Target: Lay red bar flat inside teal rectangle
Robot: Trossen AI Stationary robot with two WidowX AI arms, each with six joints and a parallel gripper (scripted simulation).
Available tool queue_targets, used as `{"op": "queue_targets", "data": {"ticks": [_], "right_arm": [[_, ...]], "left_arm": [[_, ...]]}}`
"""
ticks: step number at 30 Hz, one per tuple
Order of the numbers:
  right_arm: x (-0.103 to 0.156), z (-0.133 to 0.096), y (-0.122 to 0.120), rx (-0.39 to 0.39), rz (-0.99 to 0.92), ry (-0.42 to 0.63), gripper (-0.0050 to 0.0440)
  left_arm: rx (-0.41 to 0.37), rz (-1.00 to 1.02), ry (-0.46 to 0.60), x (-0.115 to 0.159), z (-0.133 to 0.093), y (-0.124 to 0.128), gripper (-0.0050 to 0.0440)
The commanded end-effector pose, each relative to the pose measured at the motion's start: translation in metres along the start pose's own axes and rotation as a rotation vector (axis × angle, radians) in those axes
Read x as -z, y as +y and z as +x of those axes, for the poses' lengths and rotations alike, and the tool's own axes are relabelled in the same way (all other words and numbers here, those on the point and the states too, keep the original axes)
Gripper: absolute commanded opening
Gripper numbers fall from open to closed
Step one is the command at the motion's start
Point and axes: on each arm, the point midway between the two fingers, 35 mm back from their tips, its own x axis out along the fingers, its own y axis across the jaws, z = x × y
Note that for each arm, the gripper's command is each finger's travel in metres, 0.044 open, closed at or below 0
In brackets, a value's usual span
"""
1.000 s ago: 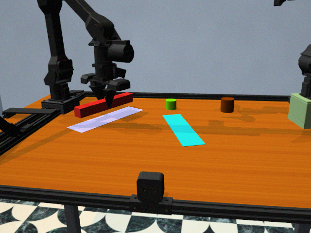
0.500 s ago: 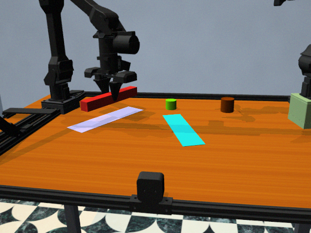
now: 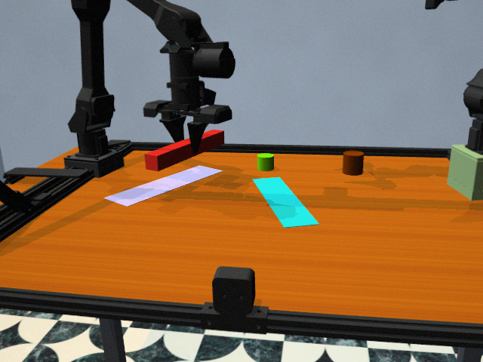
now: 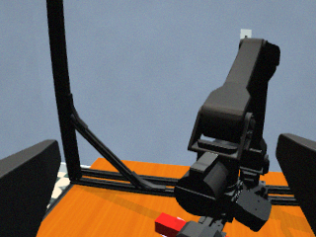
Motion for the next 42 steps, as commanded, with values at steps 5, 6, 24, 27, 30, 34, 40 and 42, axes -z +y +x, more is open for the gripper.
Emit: {"op": "queue_targets", "data": {"ticks": [5, 6, 24, 27, 30, 34, 40, 42], "right_arm": [[0.000, 0.000, 0.000, 0.000, 0.000, 0.000, 0.0440], [0.000, 0.000, 0.000, 0.000, 0.000, 0.000, 0.0440], [0.000, 0.000, 0.000, 0.000, 0.000, 0.000, 0.0440], [0.000, 0.000, 0.000, 0.000, 0.000, 0.000, 0.0440], [0.000, 0.000, 0.000, 0.000, 0.000, 0.000, 0.0440], [0.000, 0.000, 0.000, 0.000, 0.000, 0.000, 0.0440], [0.000, 0.000, 0.000, 0.000, 0.000, 0.000, 0.0440], [0.000, 0.000, 0.000, 0.000, 0.000, 0.000, 0.0440]], "left_arm": [[0.012, -0.064, 0.001, -0.002, -0.008, -0.026, 0.0000], [0.012, -0.073, 0.001, -0.002, -0.009, -0.029, 0.0000], [0.015, -0.195, 0.002, -0.005, -0.014, -0.074, 0.0000], [0.015, -0.211, 0.002, -0.006, -0.014, -0.079, 0.0000], [0.016, -0.236, 0.002, -0.007, -0.014, -0.088, 0.0000], [0.017, -0.268, 0.002, -0.008, -0.014, -0.098, 0.0000], [0.018, -0.317, 0.003, -0.010, -0.013, -0.114, 0.0000], [0.018, -0.317, 0.003, -0.010, -0.013, -0.114, 0.0000]]}}
